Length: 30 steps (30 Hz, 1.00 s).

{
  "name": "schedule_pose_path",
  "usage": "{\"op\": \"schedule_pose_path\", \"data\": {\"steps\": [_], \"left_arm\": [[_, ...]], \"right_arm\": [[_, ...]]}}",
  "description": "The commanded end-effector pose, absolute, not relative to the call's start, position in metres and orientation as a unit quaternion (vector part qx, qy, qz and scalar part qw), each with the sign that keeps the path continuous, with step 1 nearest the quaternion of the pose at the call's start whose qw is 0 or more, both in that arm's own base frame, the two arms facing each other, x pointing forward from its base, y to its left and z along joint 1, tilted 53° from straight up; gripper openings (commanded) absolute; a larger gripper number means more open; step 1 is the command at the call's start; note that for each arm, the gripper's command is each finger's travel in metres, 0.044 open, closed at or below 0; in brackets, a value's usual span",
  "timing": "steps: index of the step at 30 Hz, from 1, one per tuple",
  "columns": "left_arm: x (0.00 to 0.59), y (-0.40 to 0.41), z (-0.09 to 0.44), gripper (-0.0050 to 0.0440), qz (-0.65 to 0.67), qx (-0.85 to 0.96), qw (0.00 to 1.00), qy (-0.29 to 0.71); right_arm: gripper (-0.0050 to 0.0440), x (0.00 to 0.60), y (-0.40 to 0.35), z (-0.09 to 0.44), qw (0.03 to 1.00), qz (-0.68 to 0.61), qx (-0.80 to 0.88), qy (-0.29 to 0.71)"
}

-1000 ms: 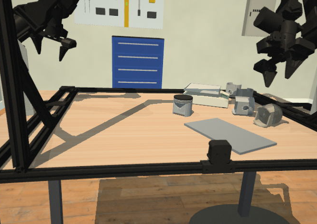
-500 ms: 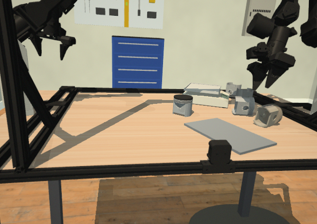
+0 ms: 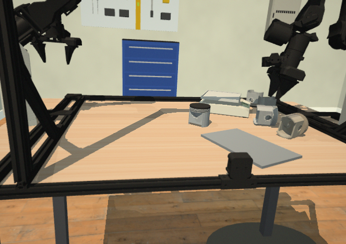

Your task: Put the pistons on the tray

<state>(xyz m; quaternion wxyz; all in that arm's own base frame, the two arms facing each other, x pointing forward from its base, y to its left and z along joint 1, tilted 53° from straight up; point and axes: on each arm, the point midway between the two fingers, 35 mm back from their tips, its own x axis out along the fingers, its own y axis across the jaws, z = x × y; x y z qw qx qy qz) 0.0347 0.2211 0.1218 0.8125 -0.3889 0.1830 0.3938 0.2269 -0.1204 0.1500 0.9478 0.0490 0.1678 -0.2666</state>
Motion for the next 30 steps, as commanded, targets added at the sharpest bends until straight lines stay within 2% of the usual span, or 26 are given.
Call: {"op": "schedule_pose_path", "data": {"steps": [1, 30], "left_arm": [[0.034, 0.222, 0.123, 0.044, 0.39, -0.389, 0.815, 0.181], [0.034, 0.222, 0.123, 0.044, 0.39, -0.389, 0.815, 0.181]], "right_arm": [[0.0378, 0.219, -0.134, 0.15, 0.943, -0.285, 0.05, 0.167], [0.0378, 0.127, -0.223, 0.15, 0.841, -0.513, 0.091, 0.149]]}}
